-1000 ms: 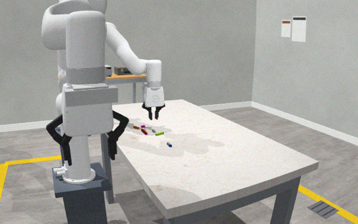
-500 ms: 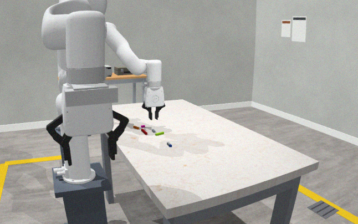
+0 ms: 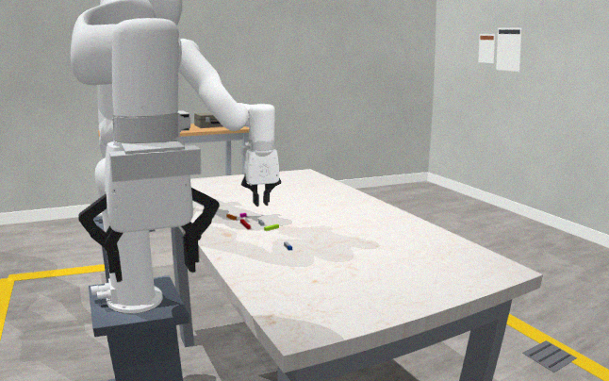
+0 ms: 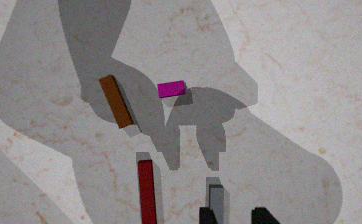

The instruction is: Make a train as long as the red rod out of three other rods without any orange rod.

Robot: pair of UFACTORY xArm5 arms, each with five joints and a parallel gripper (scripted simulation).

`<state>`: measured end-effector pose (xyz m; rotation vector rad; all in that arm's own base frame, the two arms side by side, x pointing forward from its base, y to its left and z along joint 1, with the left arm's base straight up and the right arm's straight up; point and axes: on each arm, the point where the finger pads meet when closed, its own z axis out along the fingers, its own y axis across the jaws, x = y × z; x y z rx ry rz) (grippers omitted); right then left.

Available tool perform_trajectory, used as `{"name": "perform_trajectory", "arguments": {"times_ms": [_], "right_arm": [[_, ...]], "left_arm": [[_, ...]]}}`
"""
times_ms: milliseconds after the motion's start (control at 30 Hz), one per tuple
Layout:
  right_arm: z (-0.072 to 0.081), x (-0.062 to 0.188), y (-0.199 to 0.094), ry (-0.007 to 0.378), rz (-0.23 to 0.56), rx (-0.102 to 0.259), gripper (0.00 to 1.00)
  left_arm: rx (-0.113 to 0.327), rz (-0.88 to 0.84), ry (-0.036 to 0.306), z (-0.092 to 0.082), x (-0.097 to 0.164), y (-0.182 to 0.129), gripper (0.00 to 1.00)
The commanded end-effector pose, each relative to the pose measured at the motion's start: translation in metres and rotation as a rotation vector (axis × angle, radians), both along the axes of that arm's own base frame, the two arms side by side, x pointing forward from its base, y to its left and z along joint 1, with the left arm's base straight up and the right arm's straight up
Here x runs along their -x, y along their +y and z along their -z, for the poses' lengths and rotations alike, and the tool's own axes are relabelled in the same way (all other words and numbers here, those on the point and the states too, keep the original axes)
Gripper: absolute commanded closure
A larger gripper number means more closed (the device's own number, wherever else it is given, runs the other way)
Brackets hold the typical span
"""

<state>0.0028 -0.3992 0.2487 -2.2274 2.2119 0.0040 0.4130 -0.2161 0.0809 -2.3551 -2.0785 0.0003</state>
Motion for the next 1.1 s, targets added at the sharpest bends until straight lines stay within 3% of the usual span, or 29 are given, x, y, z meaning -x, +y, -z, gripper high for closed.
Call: {"name": "perform_trajectory", "arguments": {"times_ms": [0, 1067], "right_arm": [[-0.001, 0.0, -0.001, 0.0, 0.0, 0.004, 0.0], [-0.001, 0.0, -0.001, 0.0, 0.0, 0.004, 0.0]], "left_arm": [[0.002, 0.001, -0.004, 0.003, -0.001, -0.001, 0.74], [0.002, 0.001, -0.004, 0.041, -0.001, 0.0, 0.74]]}}
